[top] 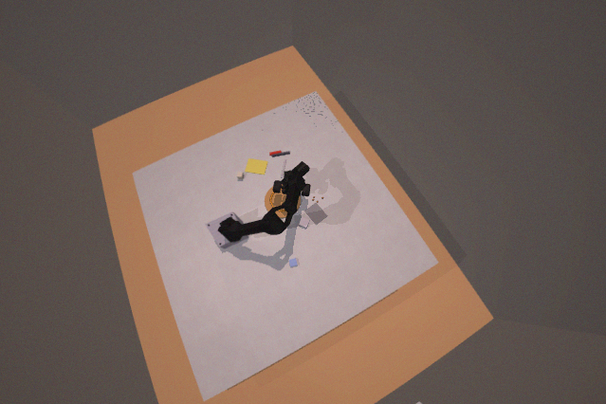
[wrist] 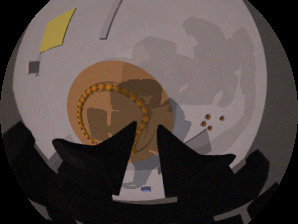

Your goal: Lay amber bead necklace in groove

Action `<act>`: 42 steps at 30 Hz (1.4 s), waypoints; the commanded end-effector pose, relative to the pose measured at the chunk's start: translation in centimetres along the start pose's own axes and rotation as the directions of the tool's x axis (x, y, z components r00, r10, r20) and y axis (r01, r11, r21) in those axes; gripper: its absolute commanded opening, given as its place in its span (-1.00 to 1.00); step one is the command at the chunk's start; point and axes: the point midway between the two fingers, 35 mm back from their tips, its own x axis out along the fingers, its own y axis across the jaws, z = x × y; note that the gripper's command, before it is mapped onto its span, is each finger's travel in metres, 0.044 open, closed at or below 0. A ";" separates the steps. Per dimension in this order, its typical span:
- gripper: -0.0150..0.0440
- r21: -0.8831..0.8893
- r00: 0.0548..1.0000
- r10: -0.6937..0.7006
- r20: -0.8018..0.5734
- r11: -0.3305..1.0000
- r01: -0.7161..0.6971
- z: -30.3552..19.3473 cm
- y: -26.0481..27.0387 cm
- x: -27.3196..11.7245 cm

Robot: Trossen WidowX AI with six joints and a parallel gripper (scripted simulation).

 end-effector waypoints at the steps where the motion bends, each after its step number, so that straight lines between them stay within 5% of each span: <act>1: -0.08 -0.006 1.000 0.003 -0.008 1.000 -0.003 -0.2 0.1 0.9; 18: -0.08 -0.008 1.000 0.005 -0.010 1.000 -0.005 -0.2 0.1 2.6; 23: -0.49 -0.002 1.000 0.007 -0.005 1.000 -0.007 -0.1 0.1 2.4; 42: -0.49 -0.002 1.000 0.007 -0.005 1.000 -0.007 -0.1 0.1 2.4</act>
